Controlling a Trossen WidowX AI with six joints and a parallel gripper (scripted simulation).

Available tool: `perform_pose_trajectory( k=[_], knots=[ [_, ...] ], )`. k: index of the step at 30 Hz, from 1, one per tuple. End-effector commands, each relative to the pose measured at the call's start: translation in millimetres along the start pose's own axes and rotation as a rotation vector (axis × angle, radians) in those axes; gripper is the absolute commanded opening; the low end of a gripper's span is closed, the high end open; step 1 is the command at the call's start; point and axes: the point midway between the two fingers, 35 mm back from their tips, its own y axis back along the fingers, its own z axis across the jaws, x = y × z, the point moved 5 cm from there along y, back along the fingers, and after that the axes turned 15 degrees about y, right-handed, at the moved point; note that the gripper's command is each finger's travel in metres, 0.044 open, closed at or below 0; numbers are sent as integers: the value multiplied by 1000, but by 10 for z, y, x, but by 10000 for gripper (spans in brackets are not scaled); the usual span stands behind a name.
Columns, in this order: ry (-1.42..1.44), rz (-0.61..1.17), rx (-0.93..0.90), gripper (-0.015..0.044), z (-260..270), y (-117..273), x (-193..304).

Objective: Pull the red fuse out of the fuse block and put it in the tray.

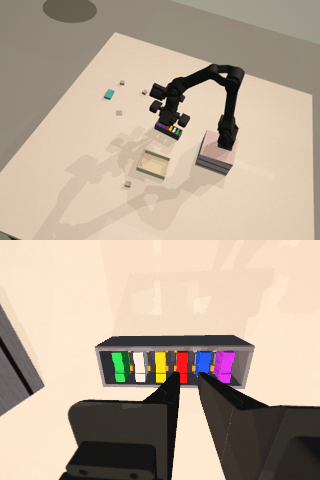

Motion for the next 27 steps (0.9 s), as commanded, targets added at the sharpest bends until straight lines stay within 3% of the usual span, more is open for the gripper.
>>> perform_pose_trajectory(
  k=[1,27],
  knots=[
    [5,-7,-7,71,27,-67,-10],
    [5,-7,-7,71,29,-177,-12]
  ],
)
